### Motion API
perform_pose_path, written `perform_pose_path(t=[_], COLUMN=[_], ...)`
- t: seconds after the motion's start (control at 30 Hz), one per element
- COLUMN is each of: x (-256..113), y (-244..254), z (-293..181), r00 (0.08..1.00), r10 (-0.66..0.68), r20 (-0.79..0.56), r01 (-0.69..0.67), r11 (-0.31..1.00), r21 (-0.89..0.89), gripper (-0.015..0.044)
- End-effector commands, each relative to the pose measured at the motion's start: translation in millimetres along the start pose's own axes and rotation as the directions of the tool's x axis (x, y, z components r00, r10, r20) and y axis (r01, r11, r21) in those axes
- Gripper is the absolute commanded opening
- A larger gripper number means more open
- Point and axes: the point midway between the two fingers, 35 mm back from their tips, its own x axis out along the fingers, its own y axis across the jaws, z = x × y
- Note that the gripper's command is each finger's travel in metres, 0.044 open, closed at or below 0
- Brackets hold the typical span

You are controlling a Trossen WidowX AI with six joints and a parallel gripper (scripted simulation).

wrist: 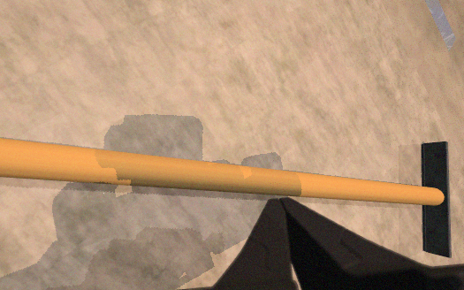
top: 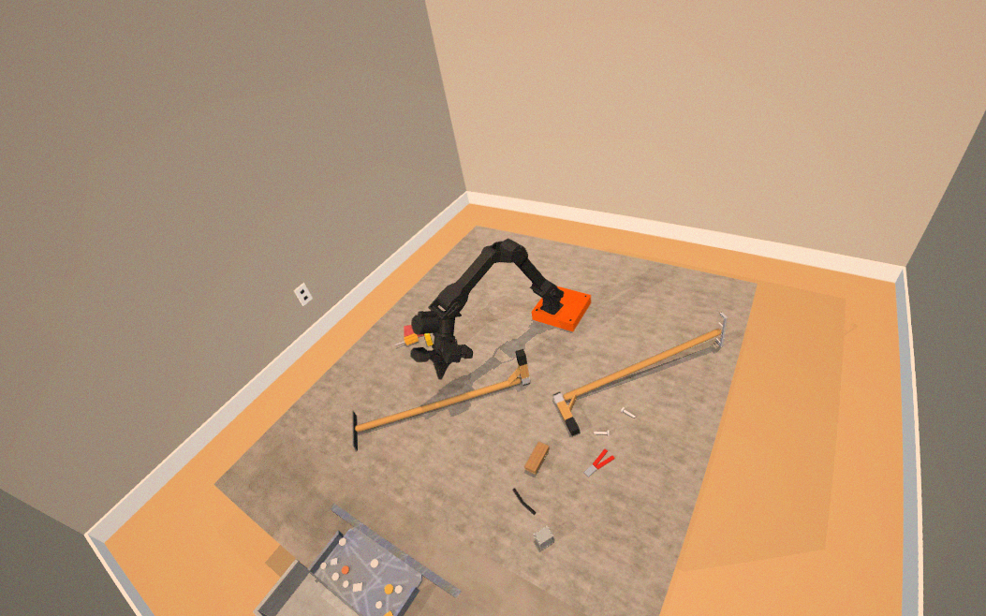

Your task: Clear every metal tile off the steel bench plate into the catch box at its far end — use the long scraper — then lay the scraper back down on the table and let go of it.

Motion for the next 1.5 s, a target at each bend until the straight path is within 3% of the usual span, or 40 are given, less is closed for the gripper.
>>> perform_pose_path(t=[0.0, 0.7, 1.47], x=[-3, -24, -63], y=[9, 61, 125], z=[17, 87, 144], r00=[0.999, 0.978, 0.927], r10=[0.037, 0.207, 0.362], r20=[-0.003, -0.026, -0.1], r01=[-0.037, -0.185, -0.233], r11=[0.994, 0.805, 0.344], r21=[-0.107, -0.564, -0.91], gripper=[0.0, 0.0, 0.0])
